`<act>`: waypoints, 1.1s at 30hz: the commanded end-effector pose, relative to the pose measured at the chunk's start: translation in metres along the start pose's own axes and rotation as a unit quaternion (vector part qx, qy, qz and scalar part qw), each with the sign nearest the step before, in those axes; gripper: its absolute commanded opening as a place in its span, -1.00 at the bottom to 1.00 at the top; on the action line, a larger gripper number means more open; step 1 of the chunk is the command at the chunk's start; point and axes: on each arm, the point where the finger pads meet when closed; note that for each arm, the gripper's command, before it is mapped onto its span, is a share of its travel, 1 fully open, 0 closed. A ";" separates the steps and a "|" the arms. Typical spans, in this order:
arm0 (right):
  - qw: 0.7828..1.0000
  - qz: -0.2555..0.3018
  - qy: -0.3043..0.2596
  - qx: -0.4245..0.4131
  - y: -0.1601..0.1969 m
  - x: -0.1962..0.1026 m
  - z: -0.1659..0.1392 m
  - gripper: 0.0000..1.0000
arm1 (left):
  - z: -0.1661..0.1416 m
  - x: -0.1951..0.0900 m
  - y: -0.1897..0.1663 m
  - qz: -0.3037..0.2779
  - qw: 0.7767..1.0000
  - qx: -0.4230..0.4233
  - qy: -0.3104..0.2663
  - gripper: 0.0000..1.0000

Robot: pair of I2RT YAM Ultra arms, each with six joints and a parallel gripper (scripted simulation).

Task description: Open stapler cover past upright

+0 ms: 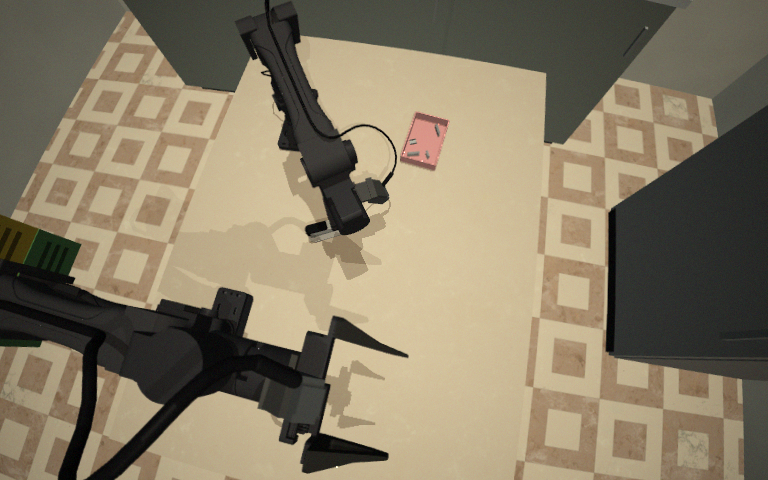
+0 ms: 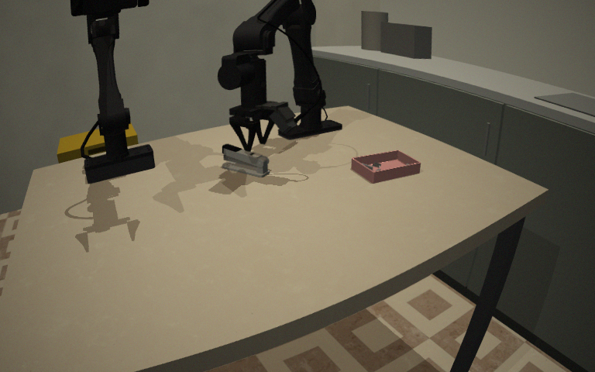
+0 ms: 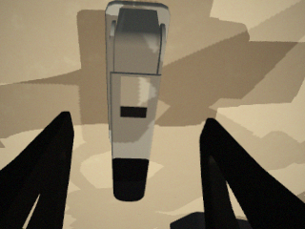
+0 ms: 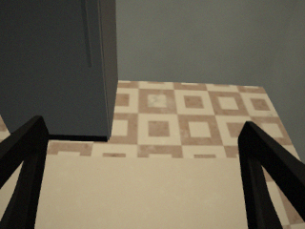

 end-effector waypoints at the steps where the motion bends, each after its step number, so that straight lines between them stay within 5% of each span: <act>1: 1.000 0.005 -0.002 0.006 0.001 -0.001 0.000 1.00 | -0.002 0.009 0.001 0.004 1.000 -0.002 0.003 0.17; 33: 1.000 0.005 -0.002 0.006 0.001 -0.001 0.000 1.00 | -0.002 0.051 0.002 0.004 1.000 -0.001 0.003 0.17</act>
Point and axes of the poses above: on each arm, the point where the finger pads meet when closed, its own x axis out along the fingers, its own y axis across the jaws, z = x × y, and after that the axes turned 7 degrees about -x, right-handed
